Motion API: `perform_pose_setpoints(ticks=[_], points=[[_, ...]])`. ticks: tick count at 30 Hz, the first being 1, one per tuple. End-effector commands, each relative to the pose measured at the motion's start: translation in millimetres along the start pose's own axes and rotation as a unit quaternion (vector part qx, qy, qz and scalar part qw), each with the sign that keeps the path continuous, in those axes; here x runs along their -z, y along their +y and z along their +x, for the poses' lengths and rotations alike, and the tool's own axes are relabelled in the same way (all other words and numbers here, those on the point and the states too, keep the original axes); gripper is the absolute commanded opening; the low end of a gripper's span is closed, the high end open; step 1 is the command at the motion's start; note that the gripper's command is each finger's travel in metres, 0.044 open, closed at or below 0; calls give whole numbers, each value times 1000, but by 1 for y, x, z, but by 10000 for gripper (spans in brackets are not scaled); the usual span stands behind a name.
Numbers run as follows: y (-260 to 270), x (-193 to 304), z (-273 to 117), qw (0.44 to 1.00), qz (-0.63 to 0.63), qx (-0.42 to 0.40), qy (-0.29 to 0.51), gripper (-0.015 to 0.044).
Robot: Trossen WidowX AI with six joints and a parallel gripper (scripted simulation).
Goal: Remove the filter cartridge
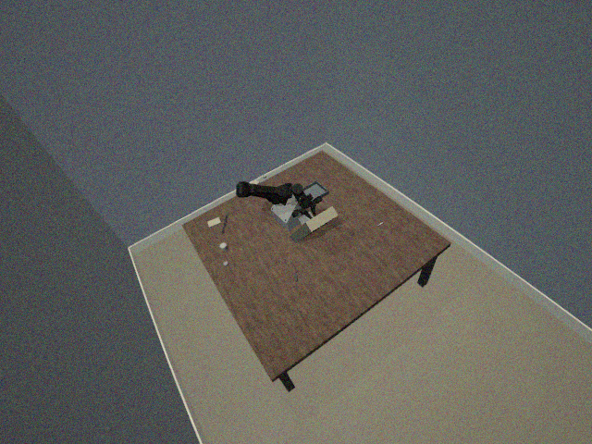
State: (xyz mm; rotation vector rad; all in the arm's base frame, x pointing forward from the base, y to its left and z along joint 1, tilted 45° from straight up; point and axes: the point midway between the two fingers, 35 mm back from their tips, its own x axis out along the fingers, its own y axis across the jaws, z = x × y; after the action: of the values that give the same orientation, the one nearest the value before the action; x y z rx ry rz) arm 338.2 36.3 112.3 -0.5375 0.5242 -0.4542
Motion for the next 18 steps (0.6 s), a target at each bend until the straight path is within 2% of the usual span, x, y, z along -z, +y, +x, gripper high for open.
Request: perform_pose_setpoints(ticks=[1, 14, 18], points=[[4, 0, -11, 1000, -3, -6, 8, 0], [2, 1, -66, 1000, 22, -5, 6, 0], [0, 0, -72, 1000, 24, -4, 3, 0]])
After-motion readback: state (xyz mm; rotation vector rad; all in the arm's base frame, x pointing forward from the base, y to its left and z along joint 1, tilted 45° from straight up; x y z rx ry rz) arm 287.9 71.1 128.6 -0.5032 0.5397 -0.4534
